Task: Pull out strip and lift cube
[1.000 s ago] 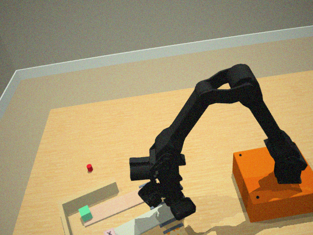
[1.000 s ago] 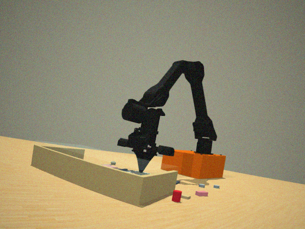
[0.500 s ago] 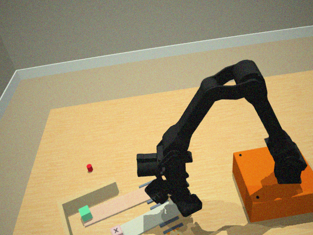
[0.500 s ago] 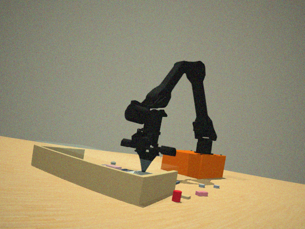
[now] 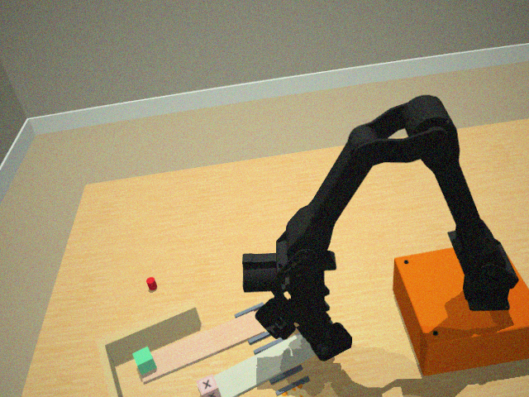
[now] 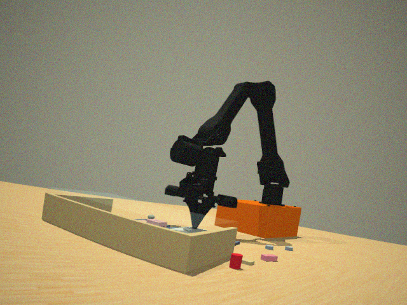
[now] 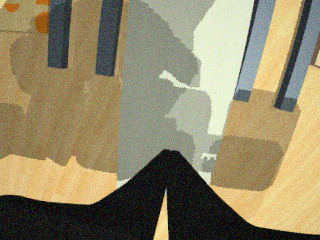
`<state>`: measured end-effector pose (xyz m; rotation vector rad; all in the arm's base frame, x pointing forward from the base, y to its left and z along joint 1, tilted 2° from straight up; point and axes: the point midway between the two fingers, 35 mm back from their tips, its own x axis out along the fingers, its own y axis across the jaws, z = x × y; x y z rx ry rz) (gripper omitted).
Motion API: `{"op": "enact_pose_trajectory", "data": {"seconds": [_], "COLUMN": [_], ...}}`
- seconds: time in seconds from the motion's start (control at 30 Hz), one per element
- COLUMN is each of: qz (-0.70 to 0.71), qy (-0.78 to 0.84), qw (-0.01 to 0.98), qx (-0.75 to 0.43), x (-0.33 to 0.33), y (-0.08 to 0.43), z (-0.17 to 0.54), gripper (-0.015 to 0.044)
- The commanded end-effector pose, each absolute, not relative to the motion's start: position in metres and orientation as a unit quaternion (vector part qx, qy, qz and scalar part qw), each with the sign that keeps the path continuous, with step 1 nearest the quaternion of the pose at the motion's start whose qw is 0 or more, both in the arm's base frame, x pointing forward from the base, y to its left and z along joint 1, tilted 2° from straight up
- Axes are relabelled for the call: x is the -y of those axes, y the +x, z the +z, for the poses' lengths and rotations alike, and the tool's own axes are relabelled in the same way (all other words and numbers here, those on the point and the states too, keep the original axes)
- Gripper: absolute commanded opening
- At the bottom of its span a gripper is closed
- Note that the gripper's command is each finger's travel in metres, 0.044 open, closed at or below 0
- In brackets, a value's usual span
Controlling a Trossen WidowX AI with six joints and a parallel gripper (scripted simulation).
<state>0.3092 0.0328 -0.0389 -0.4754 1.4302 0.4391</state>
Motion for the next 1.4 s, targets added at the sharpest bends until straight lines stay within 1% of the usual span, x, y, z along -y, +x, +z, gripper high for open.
{"op": "enact_pose_trajectory", "data": {"seconds": [0.0, 1.37], "qz": [0.198, 0.197], "qy": [-0.214, -0.214], "qw": [0.696, 0.694], "qx": [-0.657, -0.658], "x": [-0.027, 0.001], "y": [0.295, 0.25], "z": [-0.046, -0.049], "gripper": [0.0, 0.0]}}
